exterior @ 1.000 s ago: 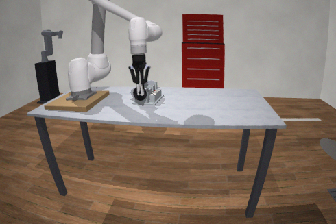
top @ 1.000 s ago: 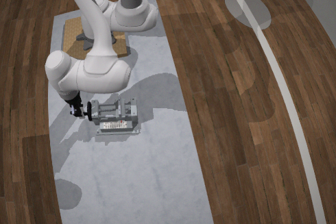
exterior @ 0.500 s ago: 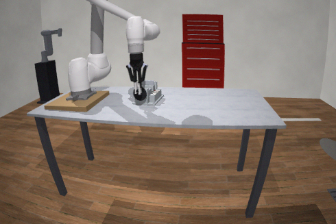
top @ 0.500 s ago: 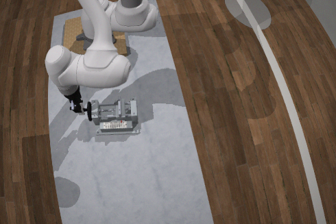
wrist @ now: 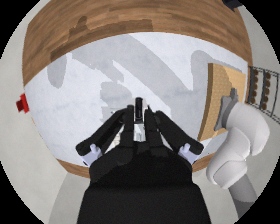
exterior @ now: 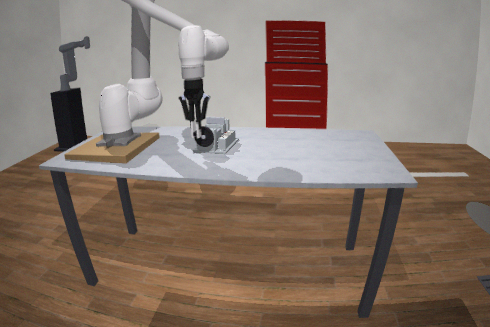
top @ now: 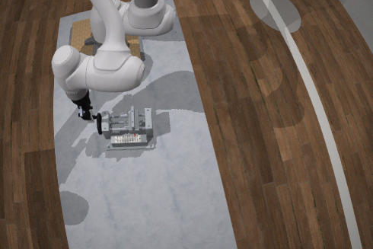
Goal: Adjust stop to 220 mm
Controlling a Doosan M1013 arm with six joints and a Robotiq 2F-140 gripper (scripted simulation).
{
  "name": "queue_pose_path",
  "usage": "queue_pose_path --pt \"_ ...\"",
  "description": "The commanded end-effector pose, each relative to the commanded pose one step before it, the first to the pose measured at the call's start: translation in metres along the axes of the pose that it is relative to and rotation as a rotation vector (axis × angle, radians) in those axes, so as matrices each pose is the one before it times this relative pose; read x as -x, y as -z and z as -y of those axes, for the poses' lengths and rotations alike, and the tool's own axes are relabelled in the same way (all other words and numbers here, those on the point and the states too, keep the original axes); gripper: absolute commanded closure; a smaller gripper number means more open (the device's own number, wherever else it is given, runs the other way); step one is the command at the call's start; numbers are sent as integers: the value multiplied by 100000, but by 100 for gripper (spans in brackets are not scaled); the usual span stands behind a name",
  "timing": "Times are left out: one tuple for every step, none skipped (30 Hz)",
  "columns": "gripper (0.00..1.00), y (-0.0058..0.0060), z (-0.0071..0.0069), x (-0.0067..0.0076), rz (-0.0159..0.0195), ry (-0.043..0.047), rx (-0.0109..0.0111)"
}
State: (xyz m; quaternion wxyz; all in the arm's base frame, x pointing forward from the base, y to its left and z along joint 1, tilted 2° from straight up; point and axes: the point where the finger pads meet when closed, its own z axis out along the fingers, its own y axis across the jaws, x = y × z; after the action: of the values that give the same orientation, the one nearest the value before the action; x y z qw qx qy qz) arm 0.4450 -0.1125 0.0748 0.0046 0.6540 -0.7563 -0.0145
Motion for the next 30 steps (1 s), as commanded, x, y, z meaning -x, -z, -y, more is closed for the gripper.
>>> queue_pose_path --pt "96 -738 -746 6 19 -14 26" --pt "96 -209 -132 0 0 0 0" --pt "96 0 0 0 0 0 0" --pt "96 0 0 0 0 0 0" --pt "96 -212 -119 0 0 0 0" --pt "96 -220 -90 0 0 0 0" --pt "96 -220 -88 0 0 0 0" --pt "96 -223 -48 0 0 0 0" --pt "96 -223 -49 0 0 0 0" --pt "96 -208 -18 0 0 0 0" --pt "96 -204 -9 0 0 0 0" --pt "96 -198 -4 0 0 0 0" --pt "96 -170 23 0 0 0 0" --pt "96 -170 23 0 0 0 0" --pt "96 -169 24 0 0 0 0" --pt "96 -146 47 0 0 0 0" --pt "96 -146 47 0 0 0 0" --pt "96 -147 46 0 0 0 0" --pt "96 -135 59 0 0 0 0" --pt "96 0 0 0 0 0 0" --pt "96 0 0 0 0 0 0" --pt "96 -127 67 0 0 0 0" --pt "96 -128 67 0 0 0 0" --pt "96 -128 67 0 0 0 0" --pt "96 -112 84 0 0 0 0" --pt "96 -111 86 0 0 0 0" --pt "96 -112 86 0 0 0 0" --pt "96 -110 89 0 0 0 0" --pt "96 -95 105 0 0 0 0" --pt "96 -96 105 0 0 0 0"
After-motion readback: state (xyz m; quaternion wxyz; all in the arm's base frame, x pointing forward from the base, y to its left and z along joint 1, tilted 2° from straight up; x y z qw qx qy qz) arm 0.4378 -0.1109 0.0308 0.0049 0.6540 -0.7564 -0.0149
